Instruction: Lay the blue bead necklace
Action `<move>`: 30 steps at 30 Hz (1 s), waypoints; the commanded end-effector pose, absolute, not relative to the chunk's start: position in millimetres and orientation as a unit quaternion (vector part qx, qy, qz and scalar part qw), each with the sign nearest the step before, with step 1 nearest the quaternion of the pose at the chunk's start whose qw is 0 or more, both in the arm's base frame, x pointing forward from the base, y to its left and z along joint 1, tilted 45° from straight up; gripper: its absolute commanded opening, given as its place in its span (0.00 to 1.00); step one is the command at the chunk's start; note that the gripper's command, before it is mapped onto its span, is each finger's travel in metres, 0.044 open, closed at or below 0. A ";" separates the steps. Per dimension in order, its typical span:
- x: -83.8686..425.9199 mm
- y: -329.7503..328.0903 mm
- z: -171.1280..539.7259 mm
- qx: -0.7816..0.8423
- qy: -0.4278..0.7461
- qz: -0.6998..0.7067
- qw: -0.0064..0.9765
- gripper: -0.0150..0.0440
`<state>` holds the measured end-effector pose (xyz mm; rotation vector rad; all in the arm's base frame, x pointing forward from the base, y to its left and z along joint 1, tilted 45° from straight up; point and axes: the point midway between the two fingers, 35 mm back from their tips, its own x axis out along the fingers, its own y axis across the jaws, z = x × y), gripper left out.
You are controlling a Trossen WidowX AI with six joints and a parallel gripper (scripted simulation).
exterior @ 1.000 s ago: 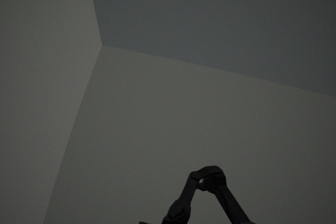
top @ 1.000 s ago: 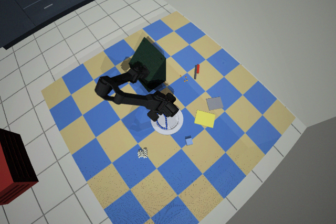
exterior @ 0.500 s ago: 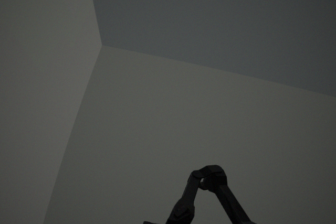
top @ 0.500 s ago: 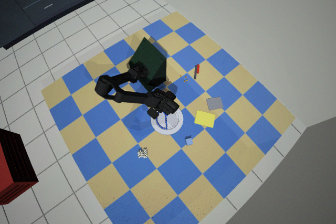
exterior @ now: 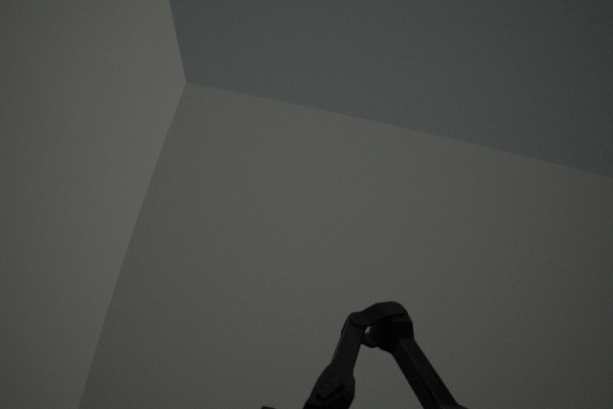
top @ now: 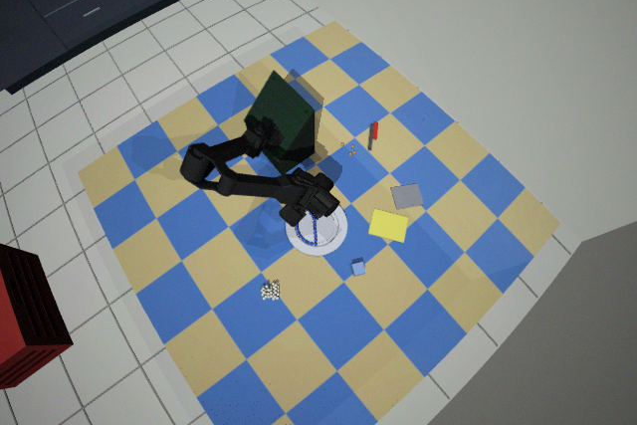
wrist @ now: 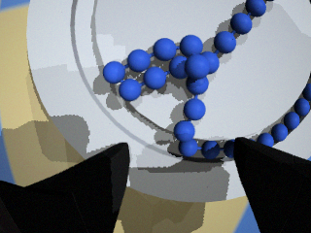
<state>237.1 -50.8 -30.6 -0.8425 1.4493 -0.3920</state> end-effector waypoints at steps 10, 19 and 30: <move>235.2 -47.6 -27.2 -0.374 0.640 -0.171 0.650 1.00; 235.2 -47.6 -27.2 -0.374 0.640 -0.171 0.650 1.00; 235.2 -47.6 -27.2 -0.374 0.640 -0.171 0.650 1.00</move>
